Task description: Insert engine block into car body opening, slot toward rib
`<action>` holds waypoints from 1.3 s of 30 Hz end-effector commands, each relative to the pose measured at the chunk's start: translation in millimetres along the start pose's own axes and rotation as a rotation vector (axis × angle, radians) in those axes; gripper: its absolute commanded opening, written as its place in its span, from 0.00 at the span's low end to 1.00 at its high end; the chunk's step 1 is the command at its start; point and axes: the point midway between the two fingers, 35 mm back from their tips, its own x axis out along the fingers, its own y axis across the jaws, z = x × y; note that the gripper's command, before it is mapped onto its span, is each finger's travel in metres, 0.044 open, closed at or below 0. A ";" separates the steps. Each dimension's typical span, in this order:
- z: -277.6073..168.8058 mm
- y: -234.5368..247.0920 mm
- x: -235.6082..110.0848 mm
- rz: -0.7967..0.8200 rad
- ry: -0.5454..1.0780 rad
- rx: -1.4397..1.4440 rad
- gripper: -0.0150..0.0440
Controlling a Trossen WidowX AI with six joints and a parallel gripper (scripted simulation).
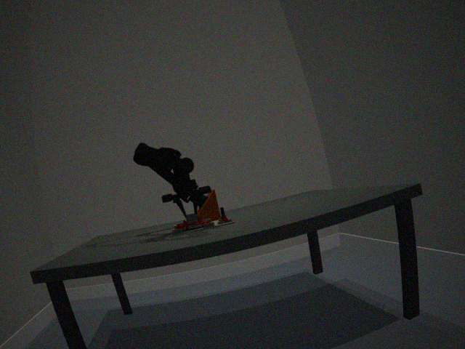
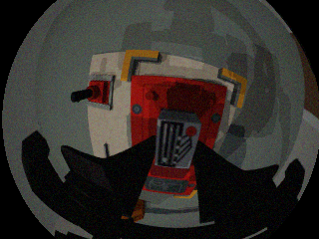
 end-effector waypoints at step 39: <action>-0.3 -0.1 8.0 -0.004 0.000 -0.004 0.52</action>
